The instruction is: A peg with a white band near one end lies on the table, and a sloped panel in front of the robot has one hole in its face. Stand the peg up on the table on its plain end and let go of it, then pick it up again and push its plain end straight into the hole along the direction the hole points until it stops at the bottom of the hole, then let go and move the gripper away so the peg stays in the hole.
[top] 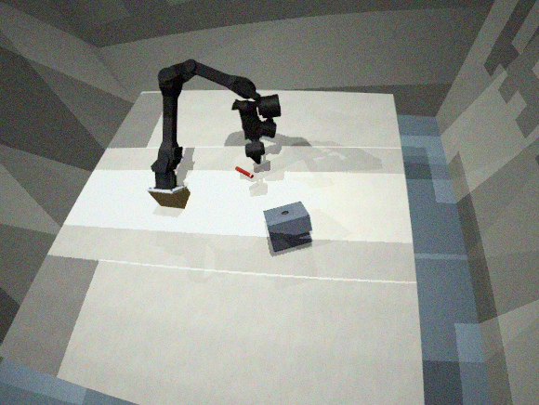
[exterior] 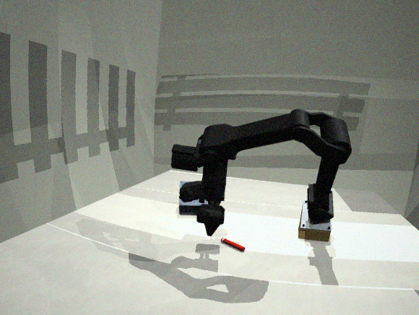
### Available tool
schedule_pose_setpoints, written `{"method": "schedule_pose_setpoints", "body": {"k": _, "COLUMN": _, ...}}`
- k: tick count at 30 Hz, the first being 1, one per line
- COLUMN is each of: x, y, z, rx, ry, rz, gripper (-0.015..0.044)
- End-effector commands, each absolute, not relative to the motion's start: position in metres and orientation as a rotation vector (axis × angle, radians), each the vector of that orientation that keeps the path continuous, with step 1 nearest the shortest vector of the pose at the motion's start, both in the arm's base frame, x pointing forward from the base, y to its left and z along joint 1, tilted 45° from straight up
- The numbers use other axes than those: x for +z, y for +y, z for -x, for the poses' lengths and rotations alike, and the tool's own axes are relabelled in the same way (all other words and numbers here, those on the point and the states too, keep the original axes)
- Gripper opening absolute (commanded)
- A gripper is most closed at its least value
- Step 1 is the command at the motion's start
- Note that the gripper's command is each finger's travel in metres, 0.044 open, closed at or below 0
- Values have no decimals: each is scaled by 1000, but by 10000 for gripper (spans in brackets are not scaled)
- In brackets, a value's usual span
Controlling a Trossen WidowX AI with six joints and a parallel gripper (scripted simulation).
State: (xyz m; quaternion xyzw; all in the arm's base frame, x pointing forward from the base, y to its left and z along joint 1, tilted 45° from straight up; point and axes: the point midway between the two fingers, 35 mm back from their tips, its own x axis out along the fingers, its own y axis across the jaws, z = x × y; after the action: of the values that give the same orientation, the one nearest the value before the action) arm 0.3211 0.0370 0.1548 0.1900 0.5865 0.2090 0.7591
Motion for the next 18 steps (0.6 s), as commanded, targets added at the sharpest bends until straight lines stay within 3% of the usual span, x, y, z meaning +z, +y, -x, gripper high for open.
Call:
{"method": "schedule_pose_setpoints", "body": {"k": 1, "x": 146, "y": 31, "z": -313, "rx": 403, "ry": 1332, "rz": -544, "gripper": 440}}
{"method": "schedule_pose_setpoints", "body": {"k": 18, "x": 124, "y": 5, "z": -283, "rx": 149, "ry": 1483, "rz": -1095, "gripper": 440}}
